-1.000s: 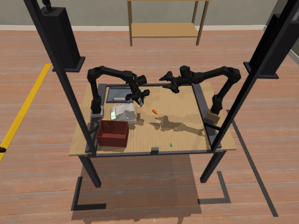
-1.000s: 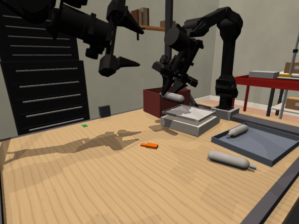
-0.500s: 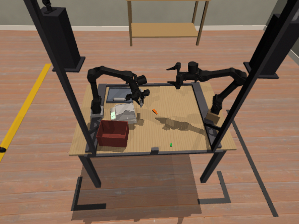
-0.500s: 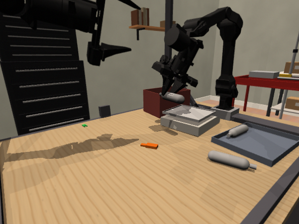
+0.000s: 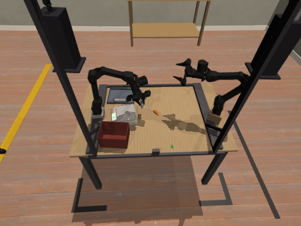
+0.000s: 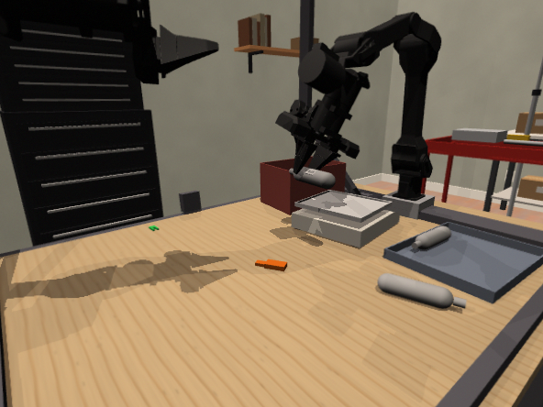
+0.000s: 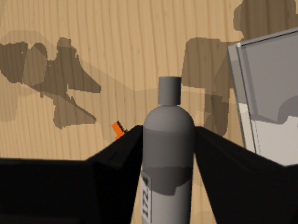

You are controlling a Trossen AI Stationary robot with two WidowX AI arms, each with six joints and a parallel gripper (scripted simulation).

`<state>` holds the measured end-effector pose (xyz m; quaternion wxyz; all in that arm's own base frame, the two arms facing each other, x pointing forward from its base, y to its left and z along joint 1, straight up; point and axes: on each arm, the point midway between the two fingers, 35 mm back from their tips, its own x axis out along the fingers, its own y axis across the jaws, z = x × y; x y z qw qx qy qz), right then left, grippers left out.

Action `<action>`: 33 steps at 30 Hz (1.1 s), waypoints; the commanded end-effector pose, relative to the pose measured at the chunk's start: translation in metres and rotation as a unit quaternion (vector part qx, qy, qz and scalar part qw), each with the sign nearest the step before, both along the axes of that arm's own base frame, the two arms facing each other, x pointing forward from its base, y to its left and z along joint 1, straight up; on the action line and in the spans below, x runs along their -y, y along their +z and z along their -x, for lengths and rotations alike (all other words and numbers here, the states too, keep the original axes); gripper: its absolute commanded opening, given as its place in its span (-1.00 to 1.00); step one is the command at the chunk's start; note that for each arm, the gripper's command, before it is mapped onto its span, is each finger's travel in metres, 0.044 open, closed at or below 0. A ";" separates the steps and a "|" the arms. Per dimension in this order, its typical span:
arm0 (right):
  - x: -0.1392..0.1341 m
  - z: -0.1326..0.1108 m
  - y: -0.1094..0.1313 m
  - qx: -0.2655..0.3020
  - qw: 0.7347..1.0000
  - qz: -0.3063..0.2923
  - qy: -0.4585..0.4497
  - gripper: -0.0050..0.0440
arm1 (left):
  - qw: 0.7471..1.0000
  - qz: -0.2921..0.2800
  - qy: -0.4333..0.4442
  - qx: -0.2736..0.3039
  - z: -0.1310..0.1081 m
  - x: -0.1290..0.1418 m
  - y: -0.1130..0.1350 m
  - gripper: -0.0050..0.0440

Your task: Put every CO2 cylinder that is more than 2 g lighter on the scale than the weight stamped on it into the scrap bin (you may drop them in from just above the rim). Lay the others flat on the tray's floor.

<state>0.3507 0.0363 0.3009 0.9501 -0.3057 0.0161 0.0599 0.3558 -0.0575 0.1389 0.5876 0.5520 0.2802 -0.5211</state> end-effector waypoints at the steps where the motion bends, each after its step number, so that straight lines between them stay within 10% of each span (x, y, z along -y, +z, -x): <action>1: 0.013 0.013 0.013 0.018 0.995 -0.093 -0.021 1.00 | 1.000 0.000 0.000 0.015 -0.004 0.000 0.010 -1.00; 16: 0.037 0.039 0.027 0.049 0.949 -0.308 -0.051 1.00 | 1.000 0.000 0.000 0.015 -0.004 0.000 0.010 -1.00; 26: 0.035 0.031 0.026 0.010 0.960 -0.276 -0.038 1.00 | 1.000 -0.004 -0.022 0.013 -0.006 -0.001 0.010 -1.00; 33: 0.030 0.027 0.022 -0.096 0.977 -0.185 0.040 1.00 | 0.981 -0.047 -0.189 -0.004 -0.006 -0.004 0.009 -1.00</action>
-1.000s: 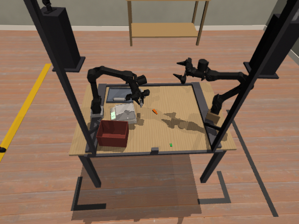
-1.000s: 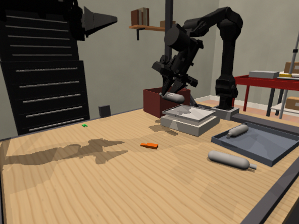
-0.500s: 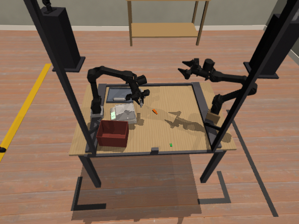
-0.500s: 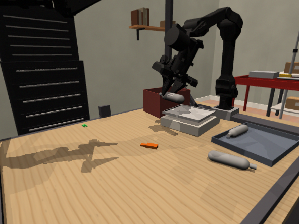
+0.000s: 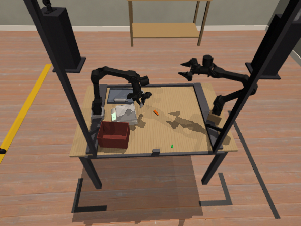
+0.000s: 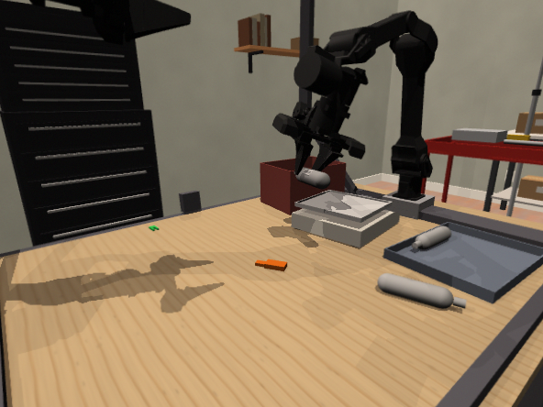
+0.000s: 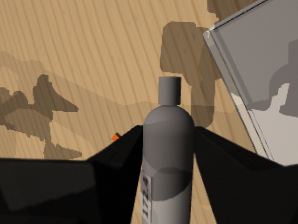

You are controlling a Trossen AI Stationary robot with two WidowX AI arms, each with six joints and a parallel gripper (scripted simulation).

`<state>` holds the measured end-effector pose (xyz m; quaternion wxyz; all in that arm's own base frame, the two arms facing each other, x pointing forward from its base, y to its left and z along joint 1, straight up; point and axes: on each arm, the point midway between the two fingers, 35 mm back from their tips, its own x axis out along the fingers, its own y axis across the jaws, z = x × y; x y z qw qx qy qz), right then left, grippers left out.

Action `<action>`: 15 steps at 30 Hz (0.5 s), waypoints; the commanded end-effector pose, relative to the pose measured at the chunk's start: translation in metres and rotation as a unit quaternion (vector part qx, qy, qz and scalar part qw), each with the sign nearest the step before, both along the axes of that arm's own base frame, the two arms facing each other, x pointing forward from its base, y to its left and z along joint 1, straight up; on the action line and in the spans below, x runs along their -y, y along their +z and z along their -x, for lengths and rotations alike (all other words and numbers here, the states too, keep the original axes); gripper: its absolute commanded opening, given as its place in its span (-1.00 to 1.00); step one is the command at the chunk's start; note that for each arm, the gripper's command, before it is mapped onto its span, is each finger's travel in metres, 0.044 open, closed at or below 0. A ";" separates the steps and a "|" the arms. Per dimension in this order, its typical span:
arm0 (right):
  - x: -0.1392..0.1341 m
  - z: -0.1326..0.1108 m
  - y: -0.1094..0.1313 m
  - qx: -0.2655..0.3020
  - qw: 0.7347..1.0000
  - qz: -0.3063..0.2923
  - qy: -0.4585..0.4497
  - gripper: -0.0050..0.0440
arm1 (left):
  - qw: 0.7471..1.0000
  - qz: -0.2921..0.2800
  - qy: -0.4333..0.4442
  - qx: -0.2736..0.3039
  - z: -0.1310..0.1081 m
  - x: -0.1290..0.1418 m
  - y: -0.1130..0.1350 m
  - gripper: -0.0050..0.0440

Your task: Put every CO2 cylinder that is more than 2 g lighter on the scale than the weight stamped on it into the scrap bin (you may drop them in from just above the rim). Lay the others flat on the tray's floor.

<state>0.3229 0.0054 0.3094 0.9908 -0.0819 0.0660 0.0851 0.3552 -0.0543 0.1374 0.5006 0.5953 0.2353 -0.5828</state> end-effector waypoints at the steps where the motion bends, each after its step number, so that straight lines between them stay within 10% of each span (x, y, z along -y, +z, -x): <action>1: -0.001 -0.001 0.014 -0.025 0.997 0.042 0.058 1.00 | 0.995 -0.020 -0.098 0.002 -0.006 0.000 0.011 -1.00; 15: -0.009 0.024 0.003 -0.125 0.973 0.045 0.190 1.00 | 0.915 -0.092 -0.391 -0.030 -0.004 0.001 0.010 -1.00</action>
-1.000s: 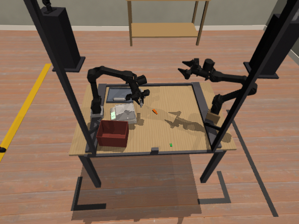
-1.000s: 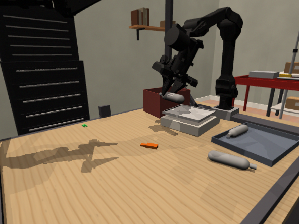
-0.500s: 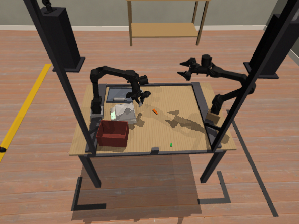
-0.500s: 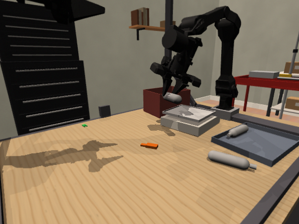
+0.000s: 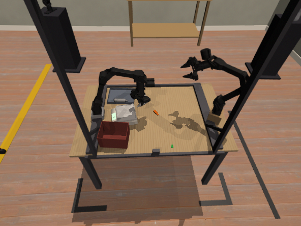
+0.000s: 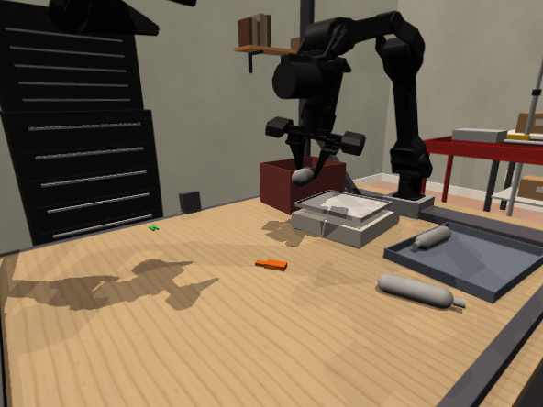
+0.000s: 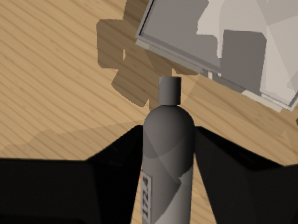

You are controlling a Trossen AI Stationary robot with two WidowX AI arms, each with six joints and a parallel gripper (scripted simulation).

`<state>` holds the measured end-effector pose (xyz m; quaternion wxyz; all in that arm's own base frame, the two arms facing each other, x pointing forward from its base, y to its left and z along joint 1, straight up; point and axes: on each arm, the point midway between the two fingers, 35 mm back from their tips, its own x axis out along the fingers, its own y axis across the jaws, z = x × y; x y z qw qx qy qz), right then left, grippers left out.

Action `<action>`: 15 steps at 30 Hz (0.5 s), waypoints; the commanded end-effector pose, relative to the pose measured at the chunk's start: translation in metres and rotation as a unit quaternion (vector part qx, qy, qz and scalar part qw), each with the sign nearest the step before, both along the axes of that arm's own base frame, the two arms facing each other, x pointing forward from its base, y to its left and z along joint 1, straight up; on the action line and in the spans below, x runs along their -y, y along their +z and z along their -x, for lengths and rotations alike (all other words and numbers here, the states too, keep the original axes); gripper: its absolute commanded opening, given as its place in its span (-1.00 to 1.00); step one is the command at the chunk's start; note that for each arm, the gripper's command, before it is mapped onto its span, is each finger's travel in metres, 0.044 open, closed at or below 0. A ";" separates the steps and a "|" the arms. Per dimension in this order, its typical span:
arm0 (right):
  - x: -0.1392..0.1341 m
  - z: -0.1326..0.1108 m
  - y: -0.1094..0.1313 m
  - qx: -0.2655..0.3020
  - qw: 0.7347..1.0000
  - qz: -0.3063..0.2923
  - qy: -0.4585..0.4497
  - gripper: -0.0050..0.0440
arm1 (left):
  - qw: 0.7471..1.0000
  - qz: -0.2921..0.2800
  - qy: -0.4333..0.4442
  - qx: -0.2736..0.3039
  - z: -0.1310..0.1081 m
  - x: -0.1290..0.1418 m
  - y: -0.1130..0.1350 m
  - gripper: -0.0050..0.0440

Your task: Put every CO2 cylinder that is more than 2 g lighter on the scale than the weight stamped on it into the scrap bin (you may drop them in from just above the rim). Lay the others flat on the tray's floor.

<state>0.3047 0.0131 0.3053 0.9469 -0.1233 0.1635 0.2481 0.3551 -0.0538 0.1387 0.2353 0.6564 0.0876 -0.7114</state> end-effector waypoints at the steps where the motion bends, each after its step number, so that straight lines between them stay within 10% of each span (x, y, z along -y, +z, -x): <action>1: -0.002 0.009 0.006 -0.026 0.999 -0.002 0.037 1.00 | 0.995 -0.024 -0.099 -0.003 -0.004 0.001 0.008 -1.00; 15: -0.008 0.025 -0.001 -0.074 0.995 -0.029 0.065 1.00 | 0.952 -0.072 -0.296 -0.025 -0.002 0.004 0.006 -1.00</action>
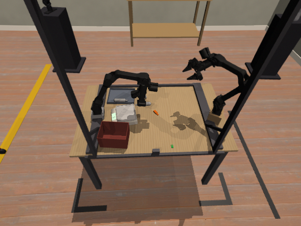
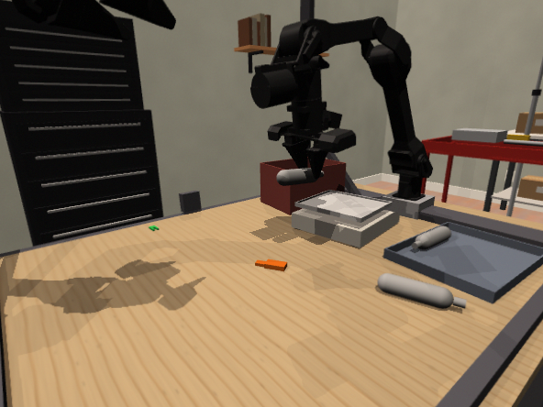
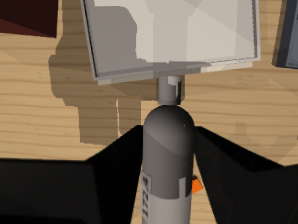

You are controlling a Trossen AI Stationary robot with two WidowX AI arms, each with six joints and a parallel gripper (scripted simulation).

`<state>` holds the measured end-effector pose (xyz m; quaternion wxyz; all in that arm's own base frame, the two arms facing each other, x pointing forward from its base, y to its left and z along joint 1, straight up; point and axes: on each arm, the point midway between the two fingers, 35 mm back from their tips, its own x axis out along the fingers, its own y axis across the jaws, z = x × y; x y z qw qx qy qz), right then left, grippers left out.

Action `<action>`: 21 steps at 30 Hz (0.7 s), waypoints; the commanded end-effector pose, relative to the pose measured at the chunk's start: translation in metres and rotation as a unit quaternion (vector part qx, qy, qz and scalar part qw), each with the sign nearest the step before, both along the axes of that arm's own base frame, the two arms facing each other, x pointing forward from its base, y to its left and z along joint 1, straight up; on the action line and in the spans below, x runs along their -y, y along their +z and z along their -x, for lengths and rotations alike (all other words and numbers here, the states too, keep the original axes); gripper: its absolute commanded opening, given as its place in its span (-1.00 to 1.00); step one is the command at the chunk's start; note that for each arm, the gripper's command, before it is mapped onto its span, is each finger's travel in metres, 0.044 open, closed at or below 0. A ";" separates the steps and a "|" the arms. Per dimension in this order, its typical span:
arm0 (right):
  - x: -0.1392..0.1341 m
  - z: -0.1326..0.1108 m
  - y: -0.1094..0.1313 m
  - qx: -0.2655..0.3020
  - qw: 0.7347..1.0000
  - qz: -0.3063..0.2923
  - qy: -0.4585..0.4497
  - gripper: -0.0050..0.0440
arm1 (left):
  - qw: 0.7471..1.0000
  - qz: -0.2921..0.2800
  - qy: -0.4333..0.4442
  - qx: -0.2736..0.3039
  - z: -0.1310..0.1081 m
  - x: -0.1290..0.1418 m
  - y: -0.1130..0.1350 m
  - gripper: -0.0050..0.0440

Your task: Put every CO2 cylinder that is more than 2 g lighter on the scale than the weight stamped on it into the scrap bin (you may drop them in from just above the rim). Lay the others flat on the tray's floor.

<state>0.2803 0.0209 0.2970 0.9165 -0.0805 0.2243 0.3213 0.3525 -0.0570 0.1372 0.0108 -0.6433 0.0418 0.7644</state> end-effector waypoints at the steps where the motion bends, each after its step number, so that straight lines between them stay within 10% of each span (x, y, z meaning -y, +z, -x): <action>1: 0.000 0.001 0.008 0.009 1.000 0.004 0.002 1.00 | 1.000 -0.007 -0.027 0.011 -0.004 0.001 0.007 -1.00; 14: -0.001 -0.005 0.006 0.004 1.000 0.005 -0.001 1.00 | 1.000 -0.005 -0.023 0.018 0.005 -0.002 0.013 -1.00; 21: -0.022 -0.050 -0.009 -0.023 0.999 0.023 -0.021 1.00 | 1.000 -0.004 -0.022 0.017 0.037 -0.002 0.009 -1.00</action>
